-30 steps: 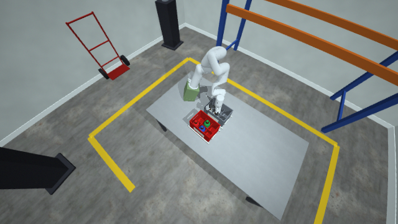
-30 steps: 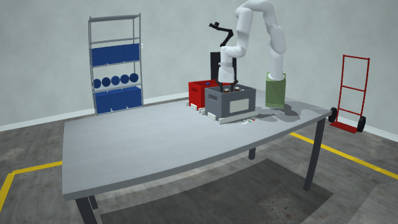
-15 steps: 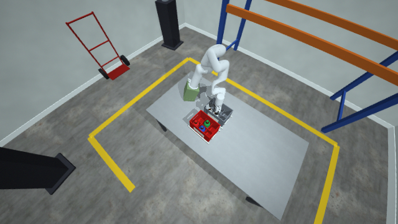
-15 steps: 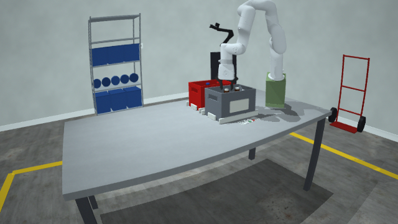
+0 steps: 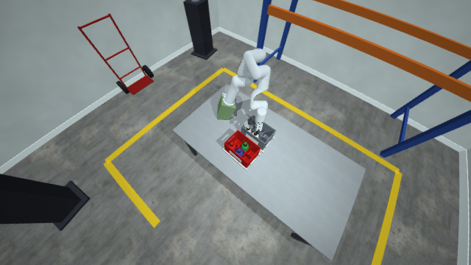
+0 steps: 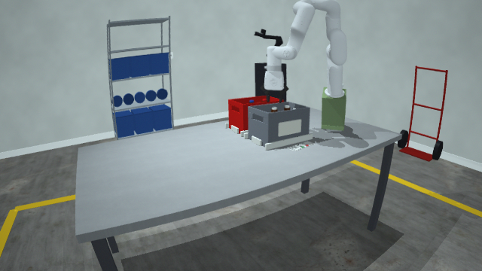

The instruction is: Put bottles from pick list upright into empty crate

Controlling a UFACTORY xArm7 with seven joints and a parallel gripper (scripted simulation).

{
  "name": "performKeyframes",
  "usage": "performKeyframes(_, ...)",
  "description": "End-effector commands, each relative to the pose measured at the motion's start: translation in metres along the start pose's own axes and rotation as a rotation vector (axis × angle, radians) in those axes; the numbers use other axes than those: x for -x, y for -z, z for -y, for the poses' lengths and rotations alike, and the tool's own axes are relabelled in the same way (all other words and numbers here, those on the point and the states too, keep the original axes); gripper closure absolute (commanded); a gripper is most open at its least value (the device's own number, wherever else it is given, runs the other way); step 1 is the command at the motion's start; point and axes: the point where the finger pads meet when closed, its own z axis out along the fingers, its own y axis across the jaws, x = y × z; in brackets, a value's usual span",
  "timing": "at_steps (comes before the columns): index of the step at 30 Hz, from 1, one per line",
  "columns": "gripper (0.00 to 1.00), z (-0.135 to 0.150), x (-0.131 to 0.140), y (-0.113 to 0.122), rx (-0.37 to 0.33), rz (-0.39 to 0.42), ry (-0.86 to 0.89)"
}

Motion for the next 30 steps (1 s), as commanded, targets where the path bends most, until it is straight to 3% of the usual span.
performKeyframes(1, 0.35, 0.001, 0.0, 0.014, -0.003, 0.001, 0.0)
performKeyframes(14, 0.35, 0.001, 0.001, 0.032, -0.003, 0.001, 0.0)
performKeyframes(30, 0.35, 0.05, -0.05, 0.033, -0.003, 0.0, 0.0)
